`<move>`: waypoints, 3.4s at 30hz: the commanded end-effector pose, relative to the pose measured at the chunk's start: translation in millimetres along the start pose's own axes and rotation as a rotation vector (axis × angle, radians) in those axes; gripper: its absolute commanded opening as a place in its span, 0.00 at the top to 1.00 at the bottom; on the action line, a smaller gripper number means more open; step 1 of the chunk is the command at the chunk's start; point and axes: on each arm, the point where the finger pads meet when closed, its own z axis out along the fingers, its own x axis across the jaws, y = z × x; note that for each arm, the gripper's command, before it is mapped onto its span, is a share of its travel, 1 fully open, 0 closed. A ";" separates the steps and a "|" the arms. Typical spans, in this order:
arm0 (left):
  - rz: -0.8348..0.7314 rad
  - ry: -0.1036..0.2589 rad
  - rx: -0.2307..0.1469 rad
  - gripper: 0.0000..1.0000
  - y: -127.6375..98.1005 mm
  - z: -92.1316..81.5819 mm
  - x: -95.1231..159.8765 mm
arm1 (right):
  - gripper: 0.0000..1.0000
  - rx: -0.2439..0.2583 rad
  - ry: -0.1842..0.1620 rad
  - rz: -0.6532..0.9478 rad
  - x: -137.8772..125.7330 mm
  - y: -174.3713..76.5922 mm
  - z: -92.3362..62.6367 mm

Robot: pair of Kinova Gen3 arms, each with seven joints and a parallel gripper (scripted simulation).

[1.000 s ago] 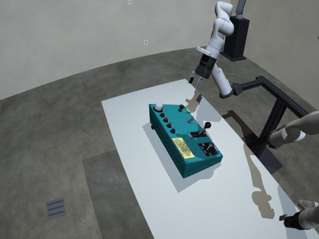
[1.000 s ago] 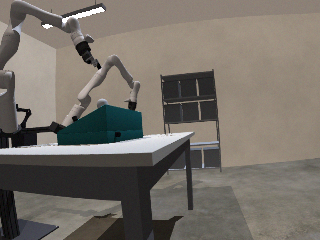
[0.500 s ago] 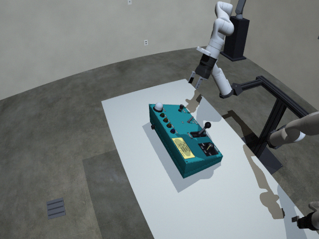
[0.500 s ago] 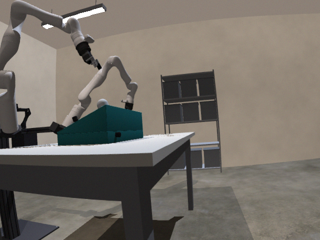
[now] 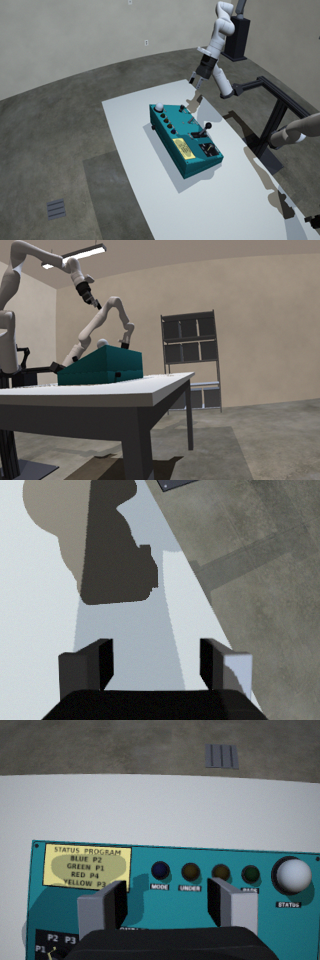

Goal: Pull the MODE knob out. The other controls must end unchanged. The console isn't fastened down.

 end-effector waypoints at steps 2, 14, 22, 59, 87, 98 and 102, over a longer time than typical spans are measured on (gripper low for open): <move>-0.042 0.017 0.001 0.00 0.2 0.2 20.1 | 0.00 0.001 -0.001 0.000 -0.3 -0.4 -0.5; -0.161 0.068 0.004 0.00 -5.8 -1.0 75.4 | 0.00 0.001 -0.001 0.000 -0.3 -0.4 -0.5; -0.232 0.098 0.005 0.00 -12.5 -3.1 108.3 | 0.00 0.001 -0.001 0.000 -0.3 -0.4 -0.5; -0.461 0.196 0.011 0.00 -49.2 -16.3 207.8 | 0.00 0.001 -0.001 0.000 -0.3 -0.4 -0.5; -0.461 0.196 0.011 0.00 -49.2 -16.3 207.9 | 0.00 -0.161 0.075 -0.105 -126.0 184.6 109.5; -0.461 0.196 0.011 0.00 -49.2 -16.3 207.9 | 0.00 -0.161 0.075 -0.105 -126.0 184.6 109.5; -0.461 0.196 0.011 0.00 -49.2 -16.3 207.9 | 0.00 -0.161 0.075 -0.105 -126.0 184.6 109.5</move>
